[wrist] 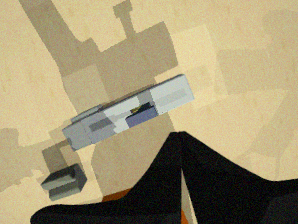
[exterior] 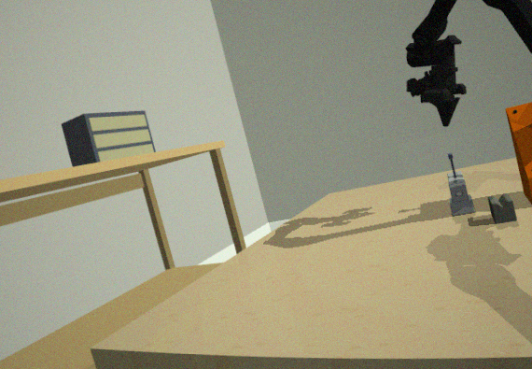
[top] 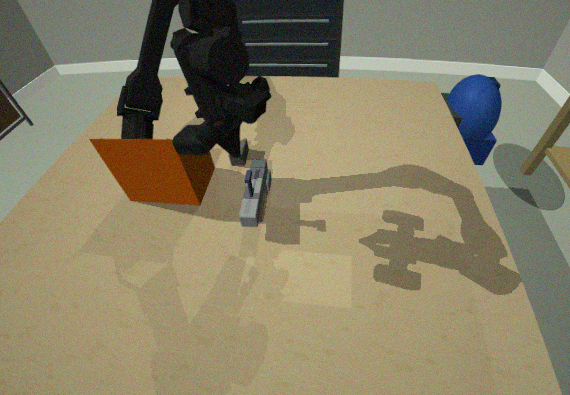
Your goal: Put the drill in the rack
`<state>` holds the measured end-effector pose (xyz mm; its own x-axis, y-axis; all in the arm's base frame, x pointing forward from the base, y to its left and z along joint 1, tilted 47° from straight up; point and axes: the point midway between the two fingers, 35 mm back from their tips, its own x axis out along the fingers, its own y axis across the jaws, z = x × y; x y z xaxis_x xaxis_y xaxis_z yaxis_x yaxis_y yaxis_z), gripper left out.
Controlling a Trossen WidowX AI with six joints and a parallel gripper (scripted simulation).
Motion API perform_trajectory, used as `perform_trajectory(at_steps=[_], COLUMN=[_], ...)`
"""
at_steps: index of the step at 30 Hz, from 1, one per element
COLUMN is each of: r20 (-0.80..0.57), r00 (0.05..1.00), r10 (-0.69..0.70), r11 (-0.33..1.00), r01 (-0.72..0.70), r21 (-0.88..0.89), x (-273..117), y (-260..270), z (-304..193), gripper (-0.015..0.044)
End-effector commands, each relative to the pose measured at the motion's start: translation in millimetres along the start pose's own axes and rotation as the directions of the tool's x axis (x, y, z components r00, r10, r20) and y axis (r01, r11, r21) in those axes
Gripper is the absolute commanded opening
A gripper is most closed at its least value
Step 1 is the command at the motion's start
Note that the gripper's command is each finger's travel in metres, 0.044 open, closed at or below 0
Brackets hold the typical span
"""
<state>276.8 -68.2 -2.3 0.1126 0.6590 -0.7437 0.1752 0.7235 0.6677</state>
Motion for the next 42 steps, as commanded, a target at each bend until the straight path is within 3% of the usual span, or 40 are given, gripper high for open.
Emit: perform_trajectory(at_steps=[1,42], r20=[-0.191,-0.206], r00=[0.980,0.977], r10=[0.047,0.050], r11=[0.954,0.945], r01=[-0.101,-0.113], r21=[-0.284,-0.306], x=[53.3,69.8], y=[23.8,27.8], z=[-5.5,-11.3], gripper=[0.0000,0.0000])
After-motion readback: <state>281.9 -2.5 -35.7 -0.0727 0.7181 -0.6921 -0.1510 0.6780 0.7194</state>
